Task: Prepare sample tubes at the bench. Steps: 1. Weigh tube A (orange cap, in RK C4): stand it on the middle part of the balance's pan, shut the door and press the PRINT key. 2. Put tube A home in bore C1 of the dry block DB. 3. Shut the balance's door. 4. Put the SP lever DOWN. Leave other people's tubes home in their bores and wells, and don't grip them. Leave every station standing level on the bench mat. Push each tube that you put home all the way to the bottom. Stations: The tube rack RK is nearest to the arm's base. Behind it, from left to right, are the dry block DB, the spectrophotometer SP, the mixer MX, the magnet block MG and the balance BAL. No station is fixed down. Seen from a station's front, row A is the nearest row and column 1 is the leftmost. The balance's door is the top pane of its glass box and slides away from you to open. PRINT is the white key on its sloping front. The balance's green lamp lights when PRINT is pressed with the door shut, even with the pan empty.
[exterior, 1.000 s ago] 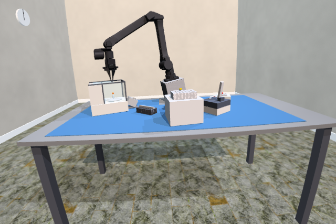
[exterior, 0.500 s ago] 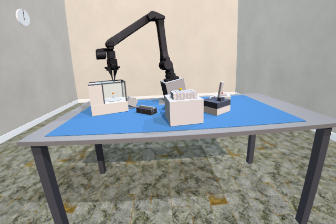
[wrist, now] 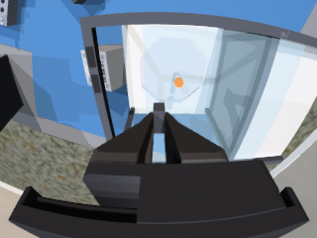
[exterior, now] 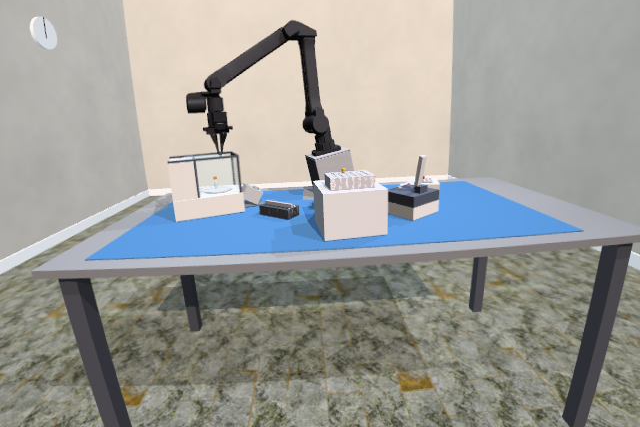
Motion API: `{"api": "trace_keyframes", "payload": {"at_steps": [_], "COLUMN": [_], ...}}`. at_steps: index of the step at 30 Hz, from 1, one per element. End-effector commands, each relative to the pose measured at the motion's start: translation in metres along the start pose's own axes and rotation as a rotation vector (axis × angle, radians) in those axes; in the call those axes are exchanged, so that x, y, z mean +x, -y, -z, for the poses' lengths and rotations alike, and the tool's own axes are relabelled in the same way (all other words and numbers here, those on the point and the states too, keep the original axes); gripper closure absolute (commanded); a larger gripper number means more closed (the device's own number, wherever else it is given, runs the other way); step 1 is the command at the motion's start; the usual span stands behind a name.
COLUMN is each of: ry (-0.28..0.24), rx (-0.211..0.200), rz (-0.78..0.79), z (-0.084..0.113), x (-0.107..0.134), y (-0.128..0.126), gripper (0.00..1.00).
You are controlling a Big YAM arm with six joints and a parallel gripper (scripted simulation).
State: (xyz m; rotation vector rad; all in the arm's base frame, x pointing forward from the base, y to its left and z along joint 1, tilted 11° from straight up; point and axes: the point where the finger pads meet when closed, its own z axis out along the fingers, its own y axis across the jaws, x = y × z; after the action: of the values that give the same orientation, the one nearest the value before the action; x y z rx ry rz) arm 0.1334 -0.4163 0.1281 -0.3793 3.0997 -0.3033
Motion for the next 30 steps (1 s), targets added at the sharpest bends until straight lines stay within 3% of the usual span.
{"api": "trace_keyframes", "payload": {"at_steps": [1, 30], "ry": [-0.003, -0.003], "rx": [0.032, 0.030], "rz": [-0.010, -0.009], "z": [0.010, 0.009], "x": [-0.001, -0.001], "y": [0.000, -0.026], "gripper": [0.94, 0.94]}}
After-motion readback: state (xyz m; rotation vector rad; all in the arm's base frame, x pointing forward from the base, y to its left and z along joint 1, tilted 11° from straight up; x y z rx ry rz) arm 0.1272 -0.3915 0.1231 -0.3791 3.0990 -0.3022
